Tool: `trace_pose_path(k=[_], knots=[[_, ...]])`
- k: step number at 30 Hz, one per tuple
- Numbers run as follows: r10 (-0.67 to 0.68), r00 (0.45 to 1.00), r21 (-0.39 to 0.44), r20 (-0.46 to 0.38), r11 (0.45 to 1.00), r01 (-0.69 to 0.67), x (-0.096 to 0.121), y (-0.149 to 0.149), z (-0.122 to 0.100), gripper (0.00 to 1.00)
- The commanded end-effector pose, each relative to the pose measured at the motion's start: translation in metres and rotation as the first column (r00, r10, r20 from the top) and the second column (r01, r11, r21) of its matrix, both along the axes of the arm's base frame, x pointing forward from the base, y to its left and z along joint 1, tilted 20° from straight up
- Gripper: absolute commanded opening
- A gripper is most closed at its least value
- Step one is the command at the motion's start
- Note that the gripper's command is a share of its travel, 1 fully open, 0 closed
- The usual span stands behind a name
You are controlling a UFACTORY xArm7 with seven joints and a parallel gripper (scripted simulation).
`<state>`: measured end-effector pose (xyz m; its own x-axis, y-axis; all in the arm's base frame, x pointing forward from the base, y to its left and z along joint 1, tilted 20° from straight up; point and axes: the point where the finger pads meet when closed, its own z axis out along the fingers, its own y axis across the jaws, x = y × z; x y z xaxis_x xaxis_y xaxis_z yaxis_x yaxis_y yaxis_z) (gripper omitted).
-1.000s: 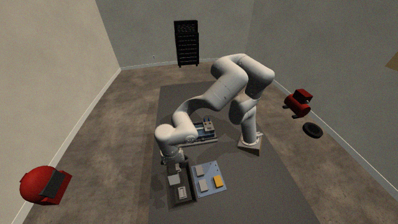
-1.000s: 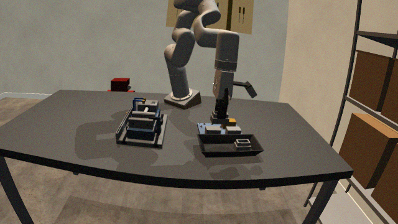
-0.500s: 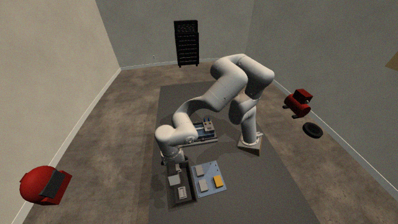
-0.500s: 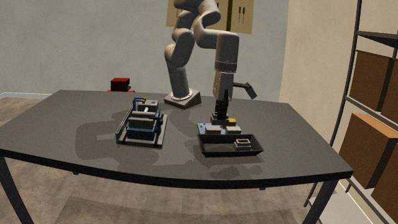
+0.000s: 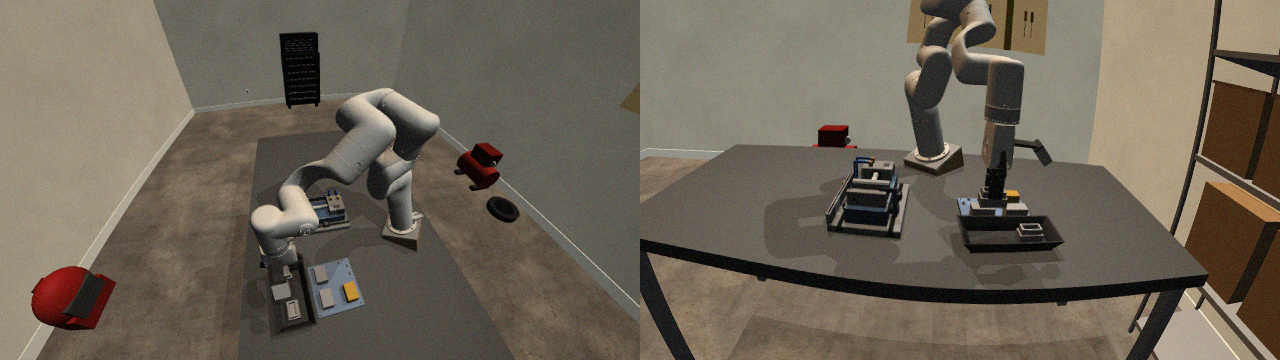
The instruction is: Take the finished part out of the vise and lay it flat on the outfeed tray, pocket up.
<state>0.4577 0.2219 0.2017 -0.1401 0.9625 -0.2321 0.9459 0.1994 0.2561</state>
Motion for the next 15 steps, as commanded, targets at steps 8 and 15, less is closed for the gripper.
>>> trace_pose_path(k=[8, 15], knots=[[0.001, 1.0, 0.002, 0.003, 1.0, -0.001, 0.007, -0.002, -0.017, 0.0], [0.001, 1.0, 0.002, 0.003, 1.0, -0.001, 0.01, -0.004, -0.027, 0.0]])
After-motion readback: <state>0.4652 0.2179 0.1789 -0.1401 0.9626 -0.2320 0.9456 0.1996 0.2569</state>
